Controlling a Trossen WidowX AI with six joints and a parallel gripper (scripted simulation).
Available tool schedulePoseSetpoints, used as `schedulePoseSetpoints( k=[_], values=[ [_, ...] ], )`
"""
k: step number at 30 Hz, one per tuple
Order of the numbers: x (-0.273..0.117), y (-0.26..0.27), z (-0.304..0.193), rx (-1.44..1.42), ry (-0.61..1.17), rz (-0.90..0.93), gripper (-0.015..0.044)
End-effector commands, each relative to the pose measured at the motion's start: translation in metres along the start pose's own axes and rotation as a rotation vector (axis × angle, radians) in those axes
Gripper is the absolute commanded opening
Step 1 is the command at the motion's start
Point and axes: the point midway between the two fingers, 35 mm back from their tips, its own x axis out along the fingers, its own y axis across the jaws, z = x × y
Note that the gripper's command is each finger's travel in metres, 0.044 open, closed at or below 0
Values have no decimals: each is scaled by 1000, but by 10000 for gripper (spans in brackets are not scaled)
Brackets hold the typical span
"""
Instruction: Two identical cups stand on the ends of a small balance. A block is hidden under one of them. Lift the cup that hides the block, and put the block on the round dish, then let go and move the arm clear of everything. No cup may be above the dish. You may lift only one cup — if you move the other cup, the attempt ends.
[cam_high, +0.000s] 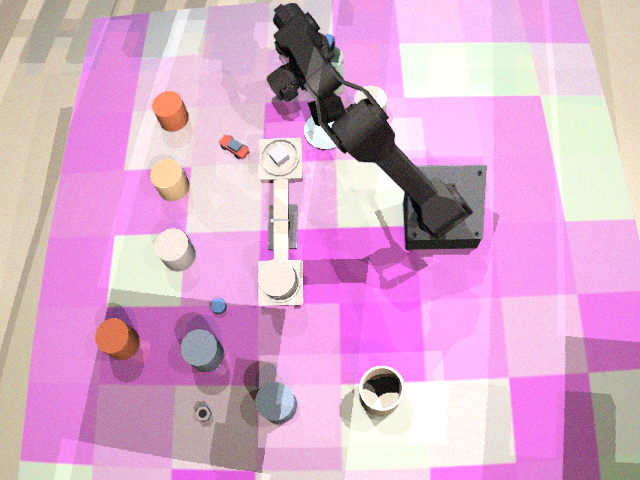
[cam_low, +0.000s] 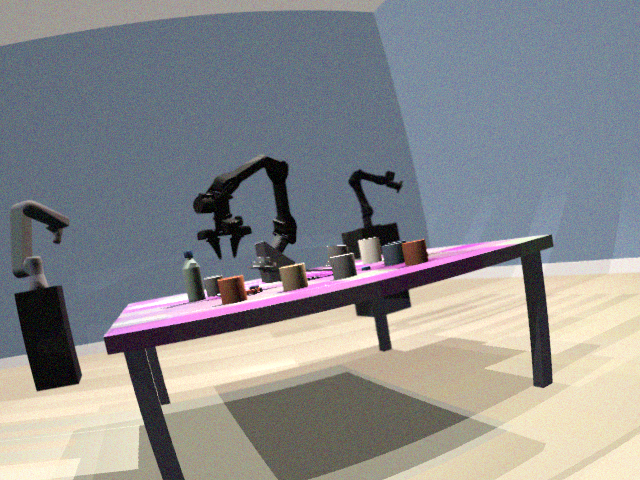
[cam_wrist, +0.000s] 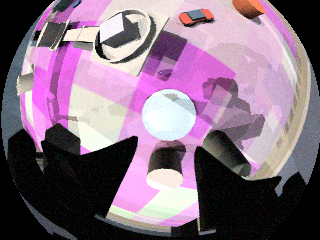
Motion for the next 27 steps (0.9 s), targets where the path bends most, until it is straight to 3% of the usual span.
schedulePoseSetpoints(
  k=[1, 27],
  values=[
    [-4, 6, 16, 153, -5, 2, 260],
    [-14, 59, 98, 1054, 16, 51, 260]
  ],
)
